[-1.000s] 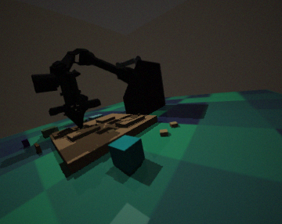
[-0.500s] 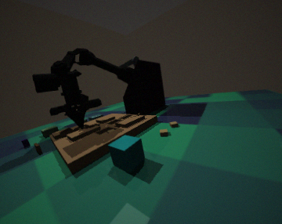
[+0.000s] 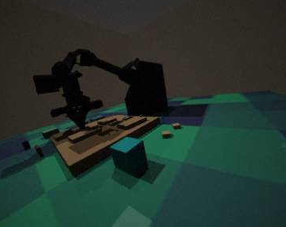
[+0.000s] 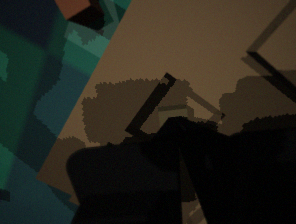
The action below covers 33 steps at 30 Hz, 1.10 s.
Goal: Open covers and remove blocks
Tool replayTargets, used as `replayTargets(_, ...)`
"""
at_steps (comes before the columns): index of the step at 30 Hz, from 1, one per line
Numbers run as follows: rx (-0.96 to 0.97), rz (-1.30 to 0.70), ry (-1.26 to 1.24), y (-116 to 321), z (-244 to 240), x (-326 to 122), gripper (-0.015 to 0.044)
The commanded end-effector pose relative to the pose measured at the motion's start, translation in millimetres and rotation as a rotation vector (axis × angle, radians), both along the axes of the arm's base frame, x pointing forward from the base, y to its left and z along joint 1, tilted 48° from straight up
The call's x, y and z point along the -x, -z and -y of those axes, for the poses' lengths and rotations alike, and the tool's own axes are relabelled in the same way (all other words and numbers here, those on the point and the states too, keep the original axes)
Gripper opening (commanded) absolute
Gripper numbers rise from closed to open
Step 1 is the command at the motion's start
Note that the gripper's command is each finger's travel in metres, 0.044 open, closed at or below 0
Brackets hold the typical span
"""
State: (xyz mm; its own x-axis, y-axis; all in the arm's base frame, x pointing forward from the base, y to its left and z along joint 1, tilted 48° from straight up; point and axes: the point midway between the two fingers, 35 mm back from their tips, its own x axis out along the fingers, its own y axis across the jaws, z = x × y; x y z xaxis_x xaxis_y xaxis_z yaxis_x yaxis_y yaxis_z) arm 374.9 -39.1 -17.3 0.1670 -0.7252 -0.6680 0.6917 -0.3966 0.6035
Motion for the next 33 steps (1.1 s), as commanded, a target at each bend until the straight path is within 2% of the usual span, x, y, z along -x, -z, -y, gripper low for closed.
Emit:
replayTargets(1, 0.002, -0.002, 0.002, 0.2, 1.7, 0.4, 0.0)
replayTargets(7, 0.002, -0.002, 0.002, 0.2, 1.7, 0.4, 0.0)
replayTargets(11, 0.021, -0.083, -0.073, -0.5, 1.0, 0.4, 0.0)
replayTargets(27, 0.259, -1.131, -1.038, -9.8, -9.5, 1.7, 0.0)
replayTargets(28, 0.159, -0.699, -0.638, -4.8, -4.9, 1.3, 0.0026)
replayTargets(33, 0.187, -0.828, -0.759, -15.5, -17.3, 2.9, 0.0144)
